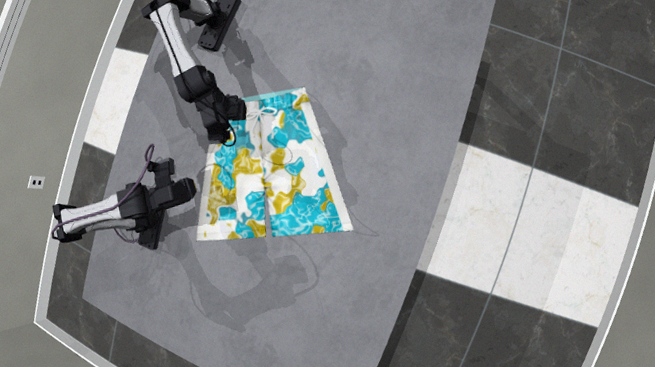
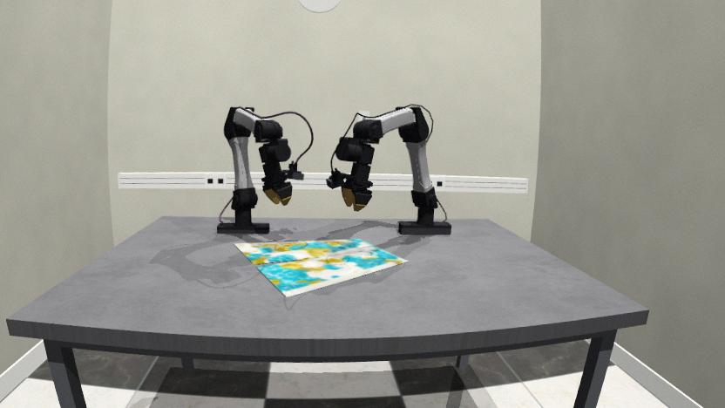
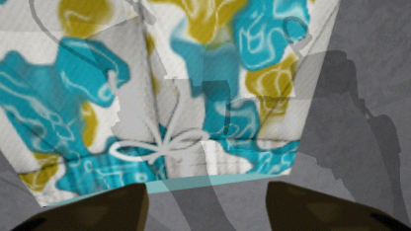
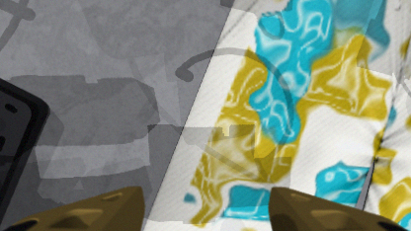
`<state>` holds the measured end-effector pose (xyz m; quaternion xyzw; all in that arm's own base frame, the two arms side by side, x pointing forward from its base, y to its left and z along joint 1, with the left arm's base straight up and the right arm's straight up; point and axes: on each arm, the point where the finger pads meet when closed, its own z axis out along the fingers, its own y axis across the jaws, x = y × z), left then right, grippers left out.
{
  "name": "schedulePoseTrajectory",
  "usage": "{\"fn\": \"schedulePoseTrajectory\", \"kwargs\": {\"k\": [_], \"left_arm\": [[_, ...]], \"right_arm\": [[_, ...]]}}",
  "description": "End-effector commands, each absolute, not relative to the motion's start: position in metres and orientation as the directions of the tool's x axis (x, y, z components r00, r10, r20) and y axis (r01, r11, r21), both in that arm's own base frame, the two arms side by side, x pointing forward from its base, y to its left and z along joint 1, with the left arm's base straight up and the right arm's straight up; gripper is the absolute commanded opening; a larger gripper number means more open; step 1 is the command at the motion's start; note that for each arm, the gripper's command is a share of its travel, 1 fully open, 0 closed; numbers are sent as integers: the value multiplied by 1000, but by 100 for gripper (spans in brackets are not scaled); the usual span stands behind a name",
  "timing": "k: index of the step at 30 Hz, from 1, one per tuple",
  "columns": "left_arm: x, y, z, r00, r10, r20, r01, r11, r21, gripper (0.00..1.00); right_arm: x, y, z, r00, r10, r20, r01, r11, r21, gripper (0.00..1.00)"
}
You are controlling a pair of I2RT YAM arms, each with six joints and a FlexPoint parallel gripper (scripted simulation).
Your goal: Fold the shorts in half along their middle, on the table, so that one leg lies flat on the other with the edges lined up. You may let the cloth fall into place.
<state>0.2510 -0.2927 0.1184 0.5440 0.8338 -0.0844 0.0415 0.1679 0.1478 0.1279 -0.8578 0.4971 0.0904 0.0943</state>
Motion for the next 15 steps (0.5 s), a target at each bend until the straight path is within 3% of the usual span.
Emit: {"fn": "schedulePoseTrajectory", "kwargs": {"k": [1,15], "left_arm": [[249,-297,111,-427,892,-148,904,424,-51,57],[167,-325,80,-307,950,-60,948,311,73,57]], "right_arm": [[181,134,125,440,-878,-190,-898,-425,-114,57],[192,63,88,165,-986,-13,-980,-163,-111,57]]}}
